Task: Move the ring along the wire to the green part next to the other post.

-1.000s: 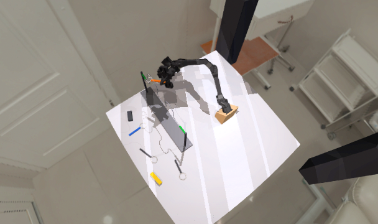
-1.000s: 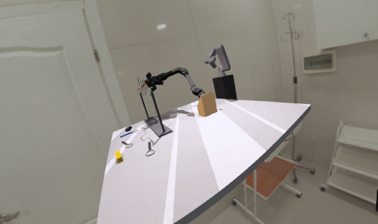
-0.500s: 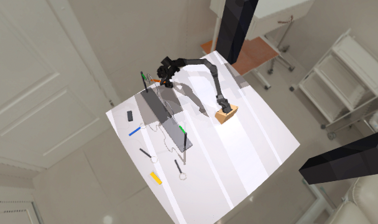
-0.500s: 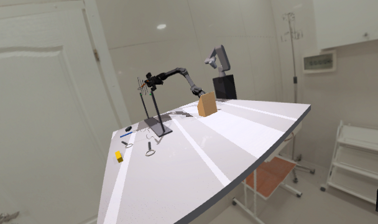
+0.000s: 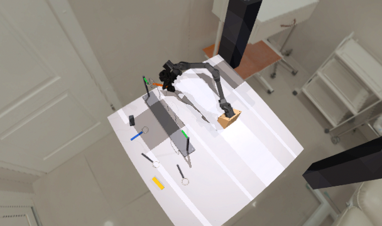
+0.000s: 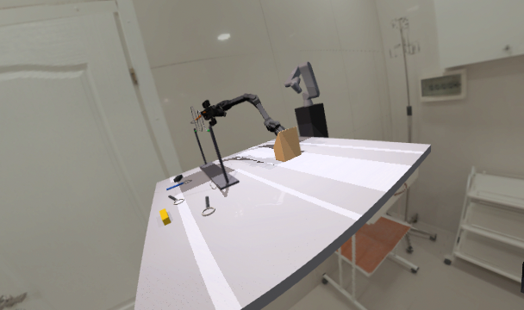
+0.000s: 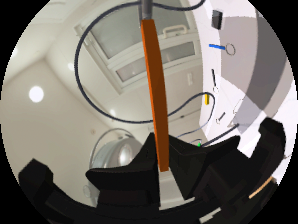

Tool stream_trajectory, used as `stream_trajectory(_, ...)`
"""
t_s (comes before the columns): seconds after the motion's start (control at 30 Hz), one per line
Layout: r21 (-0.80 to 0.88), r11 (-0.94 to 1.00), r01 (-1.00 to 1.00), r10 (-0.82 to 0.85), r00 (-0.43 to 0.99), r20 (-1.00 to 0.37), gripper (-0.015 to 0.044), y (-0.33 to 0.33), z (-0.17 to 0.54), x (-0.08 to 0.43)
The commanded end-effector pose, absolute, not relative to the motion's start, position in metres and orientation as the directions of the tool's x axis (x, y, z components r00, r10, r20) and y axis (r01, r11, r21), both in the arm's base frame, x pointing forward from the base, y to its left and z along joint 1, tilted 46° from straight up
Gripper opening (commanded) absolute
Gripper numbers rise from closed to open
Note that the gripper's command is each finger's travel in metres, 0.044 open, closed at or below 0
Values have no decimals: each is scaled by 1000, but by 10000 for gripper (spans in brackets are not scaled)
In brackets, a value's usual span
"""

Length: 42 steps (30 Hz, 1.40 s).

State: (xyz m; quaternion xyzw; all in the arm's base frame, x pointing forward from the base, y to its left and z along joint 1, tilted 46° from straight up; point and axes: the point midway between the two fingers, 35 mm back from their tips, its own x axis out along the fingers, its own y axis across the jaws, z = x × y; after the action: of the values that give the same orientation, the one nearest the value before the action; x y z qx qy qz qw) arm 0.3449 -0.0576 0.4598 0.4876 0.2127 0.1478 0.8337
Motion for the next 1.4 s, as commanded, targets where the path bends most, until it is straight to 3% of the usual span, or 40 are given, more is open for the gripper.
stream_trajectory(0.0,860,507,-49,448,868,-214,-150,-57,463,344)
stream_trajectory(1.37,739,673,-39,385,871,-306,-150,-61,458,344)
